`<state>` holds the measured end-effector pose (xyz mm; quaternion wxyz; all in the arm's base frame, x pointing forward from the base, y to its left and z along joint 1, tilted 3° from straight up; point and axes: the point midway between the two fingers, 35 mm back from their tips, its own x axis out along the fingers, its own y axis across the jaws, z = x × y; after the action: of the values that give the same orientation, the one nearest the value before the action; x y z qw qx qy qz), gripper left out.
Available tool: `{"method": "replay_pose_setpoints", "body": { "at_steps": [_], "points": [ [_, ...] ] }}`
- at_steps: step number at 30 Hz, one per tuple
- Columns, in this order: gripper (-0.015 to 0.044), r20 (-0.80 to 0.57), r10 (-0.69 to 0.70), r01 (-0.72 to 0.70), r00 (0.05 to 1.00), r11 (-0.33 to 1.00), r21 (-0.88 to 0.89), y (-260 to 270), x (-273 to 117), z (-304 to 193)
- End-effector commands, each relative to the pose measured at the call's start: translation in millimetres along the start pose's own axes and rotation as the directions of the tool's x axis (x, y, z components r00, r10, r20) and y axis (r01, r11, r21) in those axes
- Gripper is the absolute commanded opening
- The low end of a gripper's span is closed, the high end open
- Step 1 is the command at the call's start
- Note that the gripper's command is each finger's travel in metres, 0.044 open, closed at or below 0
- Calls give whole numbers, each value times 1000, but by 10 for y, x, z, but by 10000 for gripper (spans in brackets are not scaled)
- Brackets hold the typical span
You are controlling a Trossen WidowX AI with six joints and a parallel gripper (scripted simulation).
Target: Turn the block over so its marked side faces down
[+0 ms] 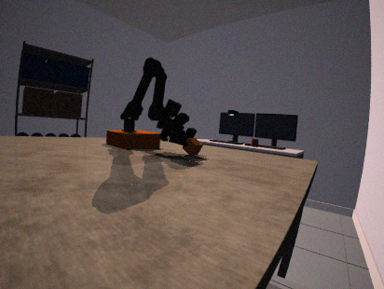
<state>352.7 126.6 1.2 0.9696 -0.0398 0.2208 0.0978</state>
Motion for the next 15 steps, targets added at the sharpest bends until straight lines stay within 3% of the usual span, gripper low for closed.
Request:
{"method": "replay_pose_setpoints", "body": {
  "at_steps": [1, 5, 15],
  "points": [
    [341, 5, -4, 4, 1000, 1000, -3, -6, -1, 7],
    [440, 5, -4, 4, 1000, 1000, -3, -6, -1, 7],
    [440, 5, -4, 4, 1000, 1000, -3, -6, -1, 7]
  ]
}}
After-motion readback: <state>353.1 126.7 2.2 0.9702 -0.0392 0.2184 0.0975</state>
